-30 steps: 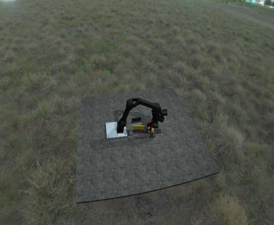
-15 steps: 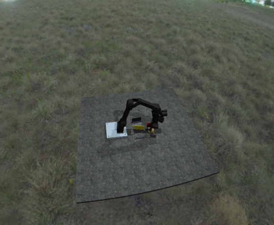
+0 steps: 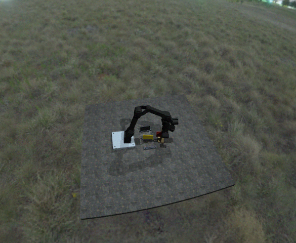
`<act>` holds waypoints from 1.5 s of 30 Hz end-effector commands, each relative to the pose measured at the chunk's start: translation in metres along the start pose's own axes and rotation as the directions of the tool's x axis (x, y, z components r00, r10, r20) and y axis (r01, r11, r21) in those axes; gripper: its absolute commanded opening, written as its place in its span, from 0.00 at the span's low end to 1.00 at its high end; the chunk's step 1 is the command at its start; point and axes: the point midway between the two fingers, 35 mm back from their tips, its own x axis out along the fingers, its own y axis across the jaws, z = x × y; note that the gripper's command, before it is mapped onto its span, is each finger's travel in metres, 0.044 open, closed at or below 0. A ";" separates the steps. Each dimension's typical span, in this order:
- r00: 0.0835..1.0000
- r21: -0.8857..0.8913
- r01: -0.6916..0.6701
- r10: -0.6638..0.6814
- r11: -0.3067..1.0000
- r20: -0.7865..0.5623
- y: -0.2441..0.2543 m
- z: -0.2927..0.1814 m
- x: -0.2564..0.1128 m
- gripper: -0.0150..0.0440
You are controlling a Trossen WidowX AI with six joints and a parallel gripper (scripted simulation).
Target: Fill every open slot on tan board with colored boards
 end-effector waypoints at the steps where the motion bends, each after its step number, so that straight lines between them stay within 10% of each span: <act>1: 1.000 -0.007 0.003 -0.003 1.000 -0.007 0.000 -0.001 0.002 0.25; 45: 1.000 0.005 0.003 -0.003 1.000 -0.007 -0.001 0.000 0.011 0.25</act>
